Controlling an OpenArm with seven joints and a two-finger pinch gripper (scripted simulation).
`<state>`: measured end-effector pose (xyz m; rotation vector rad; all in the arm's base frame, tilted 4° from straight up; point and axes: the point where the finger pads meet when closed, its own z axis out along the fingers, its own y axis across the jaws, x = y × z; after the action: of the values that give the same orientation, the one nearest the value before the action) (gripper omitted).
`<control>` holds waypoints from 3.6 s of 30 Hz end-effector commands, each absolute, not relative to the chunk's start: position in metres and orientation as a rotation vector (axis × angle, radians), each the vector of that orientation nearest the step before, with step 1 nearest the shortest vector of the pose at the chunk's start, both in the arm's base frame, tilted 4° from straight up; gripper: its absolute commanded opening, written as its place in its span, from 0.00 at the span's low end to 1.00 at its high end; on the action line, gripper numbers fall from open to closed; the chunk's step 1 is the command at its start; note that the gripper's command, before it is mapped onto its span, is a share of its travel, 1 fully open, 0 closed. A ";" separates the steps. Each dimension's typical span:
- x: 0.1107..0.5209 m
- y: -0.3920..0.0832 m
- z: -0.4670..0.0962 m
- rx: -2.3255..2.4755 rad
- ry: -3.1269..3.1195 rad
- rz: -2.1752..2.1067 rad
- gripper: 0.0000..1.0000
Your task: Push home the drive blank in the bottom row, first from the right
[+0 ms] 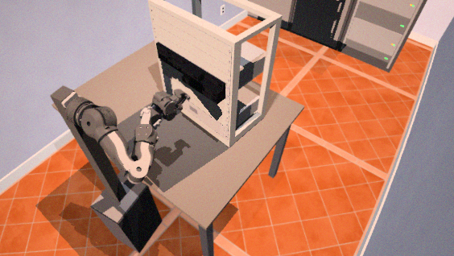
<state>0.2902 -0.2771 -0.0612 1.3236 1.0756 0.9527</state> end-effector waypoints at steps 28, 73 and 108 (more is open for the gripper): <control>0.315 -0.316 -0.135 1.327 1.077 0.949 0.00; 0.364 -0.326 -0.136 1.322 1.076 0.953 0.00; 0.384 -0.331 -0.139 1.326 1.077 0.952 0.00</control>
<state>0.3823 -0.3333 -0.1371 1.3213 1.0646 0.9454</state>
